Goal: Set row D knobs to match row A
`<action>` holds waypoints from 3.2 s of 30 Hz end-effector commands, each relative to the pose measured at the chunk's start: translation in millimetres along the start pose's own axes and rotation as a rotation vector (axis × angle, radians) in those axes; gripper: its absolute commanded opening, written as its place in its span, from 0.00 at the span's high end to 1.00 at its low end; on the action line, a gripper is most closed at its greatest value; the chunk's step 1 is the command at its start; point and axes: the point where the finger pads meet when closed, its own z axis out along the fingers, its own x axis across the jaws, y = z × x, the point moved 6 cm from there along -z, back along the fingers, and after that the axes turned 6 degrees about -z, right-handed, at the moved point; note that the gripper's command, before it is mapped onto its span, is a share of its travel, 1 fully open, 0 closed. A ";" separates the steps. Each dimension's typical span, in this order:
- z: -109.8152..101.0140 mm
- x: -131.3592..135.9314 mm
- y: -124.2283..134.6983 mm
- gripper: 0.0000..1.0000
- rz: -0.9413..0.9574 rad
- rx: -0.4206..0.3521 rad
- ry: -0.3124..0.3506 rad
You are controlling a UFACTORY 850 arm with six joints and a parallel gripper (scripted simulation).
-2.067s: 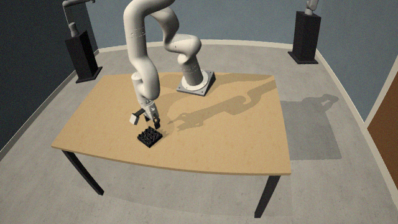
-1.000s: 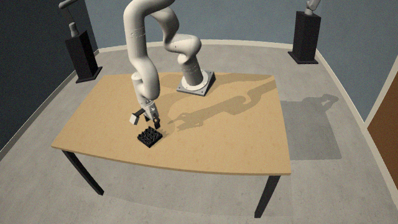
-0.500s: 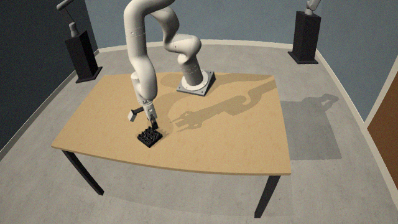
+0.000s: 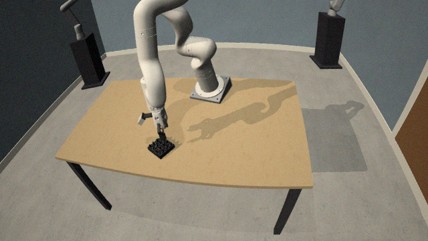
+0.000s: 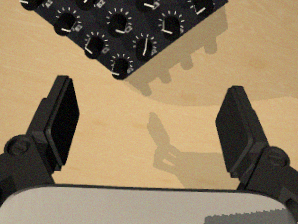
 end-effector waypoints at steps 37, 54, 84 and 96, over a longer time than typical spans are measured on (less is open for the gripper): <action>-10.4 -8.9 1.2 0.81 0.795 0.026 0.024; -10.4 -8.9 1.2 0.81 0.795 0.026 0.024; -1.0 -8.9 1.4 0.81 0.795 0.027 0.025; 18.9 -8.7 1.6 0.81 0.795 0.027 0.025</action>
